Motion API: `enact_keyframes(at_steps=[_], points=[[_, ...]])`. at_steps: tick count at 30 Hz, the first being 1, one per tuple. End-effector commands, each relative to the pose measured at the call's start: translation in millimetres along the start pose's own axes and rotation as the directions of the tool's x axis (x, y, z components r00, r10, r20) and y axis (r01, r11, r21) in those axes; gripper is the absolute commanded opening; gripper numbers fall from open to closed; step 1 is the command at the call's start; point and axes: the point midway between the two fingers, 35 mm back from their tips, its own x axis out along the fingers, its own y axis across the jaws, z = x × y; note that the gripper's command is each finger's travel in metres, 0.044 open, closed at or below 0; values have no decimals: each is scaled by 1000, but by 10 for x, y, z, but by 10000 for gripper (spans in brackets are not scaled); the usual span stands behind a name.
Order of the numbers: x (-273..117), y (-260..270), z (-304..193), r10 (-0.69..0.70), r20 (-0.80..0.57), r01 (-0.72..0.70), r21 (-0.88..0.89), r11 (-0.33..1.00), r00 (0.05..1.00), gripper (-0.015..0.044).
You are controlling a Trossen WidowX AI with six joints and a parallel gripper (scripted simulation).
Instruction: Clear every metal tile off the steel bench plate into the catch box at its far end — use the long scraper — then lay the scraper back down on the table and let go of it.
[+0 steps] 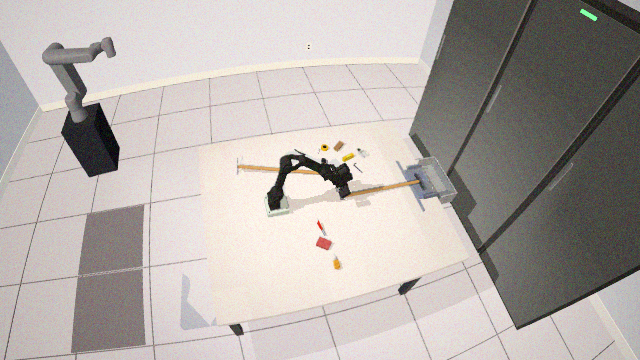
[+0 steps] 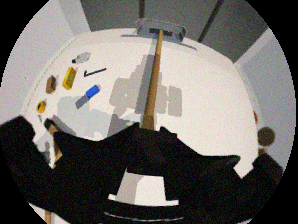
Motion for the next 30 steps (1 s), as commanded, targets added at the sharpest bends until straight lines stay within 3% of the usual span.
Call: enact_keyframes(at_steps=[1,30], points=[[13,-5,104,-4,14,4,4,1000,1000,0],[286,4,469,-4,18,4,4,1000,1000,0]])
